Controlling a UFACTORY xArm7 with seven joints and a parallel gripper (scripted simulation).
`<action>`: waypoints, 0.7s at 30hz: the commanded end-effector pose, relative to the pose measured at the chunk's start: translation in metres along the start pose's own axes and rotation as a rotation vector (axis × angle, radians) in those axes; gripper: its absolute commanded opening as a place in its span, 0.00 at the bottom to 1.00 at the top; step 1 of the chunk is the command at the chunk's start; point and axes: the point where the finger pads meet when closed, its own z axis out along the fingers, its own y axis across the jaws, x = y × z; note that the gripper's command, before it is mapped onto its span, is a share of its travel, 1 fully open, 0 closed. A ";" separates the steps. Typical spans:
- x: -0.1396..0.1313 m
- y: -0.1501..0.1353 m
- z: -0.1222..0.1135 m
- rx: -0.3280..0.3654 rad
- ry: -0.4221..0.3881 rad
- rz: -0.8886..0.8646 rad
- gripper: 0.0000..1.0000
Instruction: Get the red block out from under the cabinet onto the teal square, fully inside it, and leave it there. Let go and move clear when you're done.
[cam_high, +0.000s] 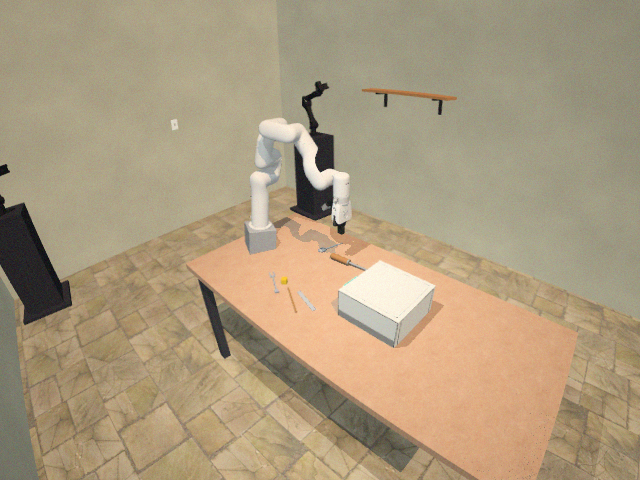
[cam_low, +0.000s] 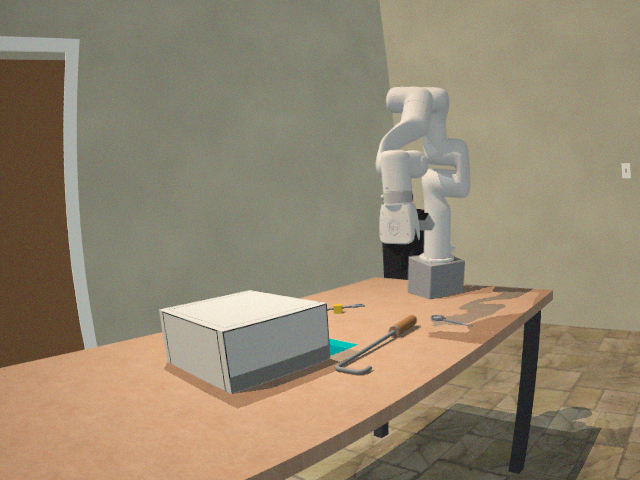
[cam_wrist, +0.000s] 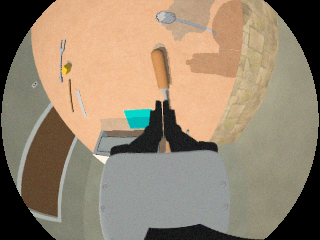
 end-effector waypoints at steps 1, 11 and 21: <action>-0.001 0.000 -0.002 -0.001 -0.004 0.000 0.00; -0.001 0.000 -0.001 0.004 -0.004 -0.113 0.00; -0.001 0.000 -0.001 0.004 -0.004 -0.114 0.00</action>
